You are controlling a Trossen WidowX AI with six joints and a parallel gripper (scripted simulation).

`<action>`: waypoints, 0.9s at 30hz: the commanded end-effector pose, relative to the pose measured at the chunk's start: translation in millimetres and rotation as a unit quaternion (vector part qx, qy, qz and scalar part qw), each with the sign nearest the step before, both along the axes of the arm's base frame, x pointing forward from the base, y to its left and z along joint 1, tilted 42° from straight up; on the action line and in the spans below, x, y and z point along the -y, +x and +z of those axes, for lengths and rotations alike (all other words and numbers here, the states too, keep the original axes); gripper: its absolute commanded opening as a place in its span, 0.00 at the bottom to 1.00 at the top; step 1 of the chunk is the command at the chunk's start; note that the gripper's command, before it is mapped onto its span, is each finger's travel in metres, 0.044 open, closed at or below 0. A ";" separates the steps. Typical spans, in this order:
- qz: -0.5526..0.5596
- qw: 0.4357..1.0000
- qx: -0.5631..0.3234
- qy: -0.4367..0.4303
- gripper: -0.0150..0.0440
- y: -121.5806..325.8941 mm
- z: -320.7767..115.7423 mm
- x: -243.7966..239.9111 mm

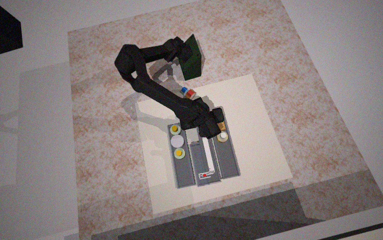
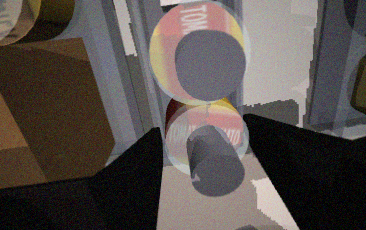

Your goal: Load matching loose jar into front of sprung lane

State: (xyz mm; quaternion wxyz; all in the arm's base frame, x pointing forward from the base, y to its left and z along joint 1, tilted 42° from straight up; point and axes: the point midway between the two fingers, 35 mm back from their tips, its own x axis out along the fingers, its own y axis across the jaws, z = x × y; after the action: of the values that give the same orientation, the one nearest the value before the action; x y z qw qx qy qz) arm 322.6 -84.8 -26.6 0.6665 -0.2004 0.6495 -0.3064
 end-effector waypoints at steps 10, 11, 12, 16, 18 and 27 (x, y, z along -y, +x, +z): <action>-0.001 1.000 0.001 0.000 0.77 0.8 14.8 -13.6; -0.001 1.000 0.001 0.000 0.77 0.8 14.8 -13.6; -0.001 1.000 0.001 0.000 0.77 0.8 14.8 -13.6; -0.001 1.000 0.001 0.000 0.77 -4.4 14.4 -14.8; -0.001 1.000 0.001 0.000 0.77 -10.0 14.0 -16.0; -0.001 1.000 0.000 0.000 0.77 -40.6 11.5 -21.3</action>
State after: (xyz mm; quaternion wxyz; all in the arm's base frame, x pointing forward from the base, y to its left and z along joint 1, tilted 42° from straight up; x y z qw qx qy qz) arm 293.3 -65.3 -14.1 0.6655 -0.2018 0.6496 -0.3071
